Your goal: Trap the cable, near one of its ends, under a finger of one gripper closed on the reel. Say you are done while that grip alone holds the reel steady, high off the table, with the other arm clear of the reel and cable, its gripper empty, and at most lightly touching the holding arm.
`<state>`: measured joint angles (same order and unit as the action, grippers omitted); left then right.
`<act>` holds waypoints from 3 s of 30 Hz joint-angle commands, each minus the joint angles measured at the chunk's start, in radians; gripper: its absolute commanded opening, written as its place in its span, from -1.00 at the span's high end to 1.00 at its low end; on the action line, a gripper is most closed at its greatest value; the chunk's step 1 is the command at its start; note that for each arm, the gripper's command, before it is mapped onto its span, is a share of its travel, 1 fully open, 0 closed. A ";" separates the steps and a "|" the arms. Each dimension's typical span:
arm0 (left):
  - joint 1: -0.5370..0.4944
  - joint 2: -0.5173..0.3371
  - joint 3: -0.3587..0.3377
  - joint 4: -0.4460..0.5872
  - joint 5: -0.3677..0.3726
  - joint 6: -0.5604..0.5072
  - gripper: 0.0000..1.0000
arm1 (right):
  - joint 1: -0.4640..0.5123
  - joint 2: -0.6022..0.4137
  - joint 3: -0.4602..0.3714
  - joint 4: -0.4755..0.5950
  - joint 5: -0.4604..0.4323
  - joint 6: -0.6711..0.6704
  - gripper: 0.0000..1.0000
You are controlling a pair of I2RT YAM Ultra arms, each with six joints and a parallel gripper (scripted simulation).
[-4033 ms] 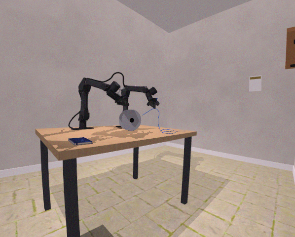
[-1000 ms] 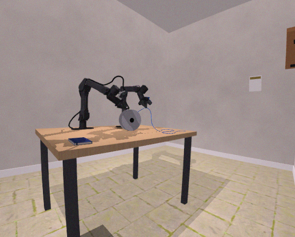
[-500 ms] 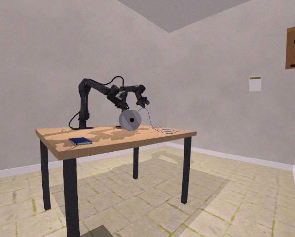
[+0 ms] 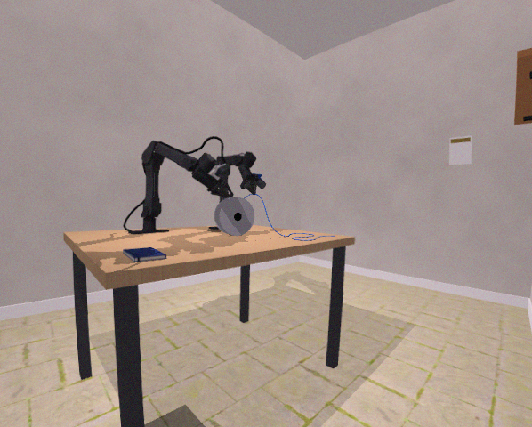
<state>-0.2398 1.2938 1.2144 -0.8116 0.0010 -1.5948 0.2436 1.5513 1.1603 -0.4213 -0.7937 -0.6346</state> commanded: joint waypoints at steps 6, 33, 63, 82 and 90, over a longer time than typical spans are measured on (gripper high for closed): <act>-0.028 -0.034 -0.012 0.009 -0.052 -0.036 1.00 | 0.014 -0.024 0.001 -0.002 -0.013 0.006 -0.50; -0.156 0.014 0.018 0.021 -0.137 -0.123 1.00 | -0.008 -0.014 0.027 -0.015 -0.014 -0.007 -0.50; -0.153 -0.020 -0.008 0.036 -0.139 -0.125 1.00 | 0.000 -0.013 0.012 -0.009 -0.014 -0.001 -0.50; -0.154 0.004 0.044 -0.023 -0.139 -0.125 1.00 | 0.008 -0.014 -0.002 0.004 -0.013 0.004 -0.50; -0.154 0.007 0.051 -0.014 -0.139 -0.126 1.00 | 0.011 -0.015 -0.008 0.009 -0.013 0.005 -0.50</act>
<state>-0.3889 1.3029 1.2198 -0.8257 -0.1169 -1.7290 0.2432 1.5517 1.1622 -0.4236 -0.7937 -0.6350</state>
